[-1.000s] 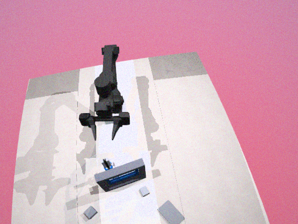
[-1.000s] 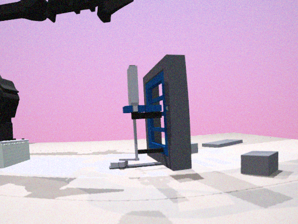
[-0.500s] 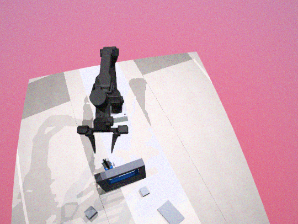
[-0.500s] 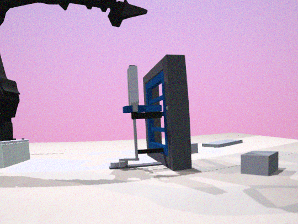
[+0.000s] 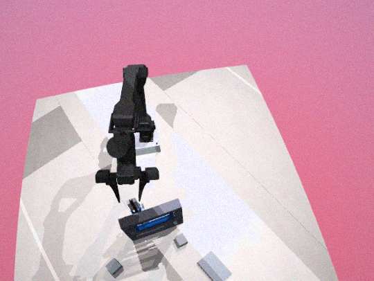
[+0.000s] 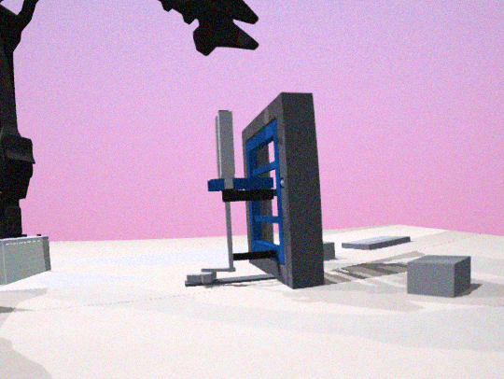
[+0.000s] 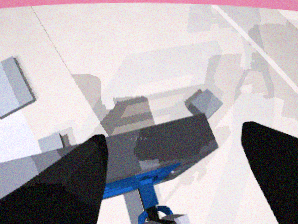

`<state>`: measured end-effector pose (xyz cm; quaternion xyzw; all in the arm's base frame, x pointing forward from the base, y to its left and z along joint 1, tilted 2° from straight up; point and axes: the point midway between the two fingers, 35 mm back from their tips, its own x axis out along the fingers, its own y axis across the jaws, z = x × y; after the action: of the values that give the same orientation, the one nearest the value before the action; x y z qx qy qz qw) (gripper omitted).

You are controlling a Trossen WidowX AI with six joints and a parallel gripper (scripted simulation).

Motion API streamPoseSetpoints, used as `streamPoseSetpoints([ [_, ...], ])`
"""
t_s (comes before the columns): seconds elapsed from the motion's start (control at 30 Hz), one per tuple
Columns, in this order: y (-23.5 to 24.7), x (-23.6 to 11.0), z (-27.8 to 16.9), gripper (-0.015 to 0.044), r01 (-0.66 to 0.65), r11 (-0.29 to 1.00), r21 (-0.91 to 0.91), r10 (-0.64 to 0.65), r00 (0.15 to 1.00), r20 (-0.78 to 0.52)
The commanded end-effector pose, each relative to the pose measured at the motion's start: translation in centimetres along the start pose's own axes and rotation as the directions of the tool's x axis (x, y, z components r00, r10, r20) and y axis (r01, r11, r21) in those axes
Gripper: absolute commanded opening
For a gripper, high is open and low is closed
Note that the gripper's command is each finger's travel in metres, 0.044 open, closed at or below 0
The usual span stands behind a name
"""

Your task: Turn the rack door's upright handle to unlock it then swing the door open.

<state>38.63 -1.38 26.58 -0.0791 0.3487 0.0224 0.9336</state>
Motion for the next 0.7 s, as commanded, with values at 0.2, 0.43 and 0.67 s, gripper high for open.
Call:
streamPoseSetpoints([
  [0.2,-0.2,1.7,-1.6,0.0286,-0.055,0.998,-0.031,0.048,0.977,-0.206],
  [0.43,-0.3,2.5,-2.9,0.0286,-0.101,0.994,-0.046,0.079,0.934,-0.348],
  [0.67,-0.5,3.0,-4.1,0.0286,-0.154,0.987,-0.05,0.112,0.87,-0.48],
])
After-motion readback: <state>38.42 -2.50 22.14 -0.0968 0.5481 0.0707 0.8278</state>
